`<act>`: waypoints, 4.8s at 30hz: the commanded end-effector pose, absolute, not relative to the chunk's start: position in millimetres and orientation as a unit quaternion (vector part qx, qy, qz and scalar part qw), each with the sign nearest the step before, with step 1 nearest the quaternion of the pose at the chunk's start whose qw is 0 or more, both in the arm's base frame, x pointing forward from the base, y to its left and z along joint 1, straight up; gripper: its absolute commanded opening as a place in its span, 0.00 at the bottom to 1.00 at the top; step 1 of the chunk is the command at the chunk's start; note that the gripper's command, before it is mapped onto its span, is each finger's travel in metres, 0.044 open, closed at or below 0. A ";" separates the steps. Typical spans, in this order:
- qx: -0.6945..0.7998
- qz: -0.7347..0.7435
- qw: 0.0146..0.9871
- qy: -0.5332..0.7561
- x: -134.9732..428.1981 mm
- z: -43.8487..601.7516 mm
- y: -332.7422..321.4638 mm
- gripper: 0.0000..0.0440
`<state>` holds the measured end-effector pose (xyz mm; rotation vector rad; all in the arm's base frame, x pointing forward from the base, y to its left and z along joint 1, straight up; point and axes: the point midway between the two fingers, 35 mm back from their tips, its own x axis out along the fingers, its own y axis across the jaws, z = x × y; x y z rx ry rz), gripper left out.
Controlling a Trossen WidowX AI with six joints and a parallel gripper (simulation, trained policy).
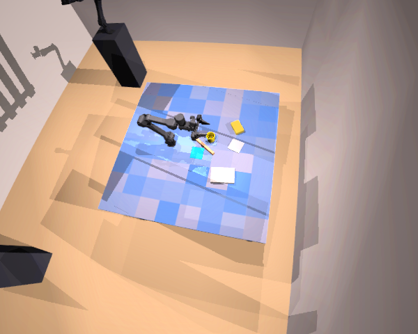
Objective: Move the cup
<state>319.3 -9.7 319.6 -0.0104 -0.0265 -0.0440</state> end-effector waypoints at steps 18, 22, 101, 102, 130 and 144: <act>0.034 -0.010 0.999 0.041 328.8 326.4 0.1 0.20; 0.053 -0.004 0.997 0.058 332.9 328.2 4.4 0.29; 0.367 -0.192 0.763 0.496 358.3 251.9 70.7 0.30; 0.366 -0.197 0.759 0.501 357.4 249.1 70.6 0.31; 0.289 -0.330 0.648 0.623 324.4 164.7 62.4 0.36; 0.271 -0.370 0.619 0.638 313.9 122.1 61.3 0.39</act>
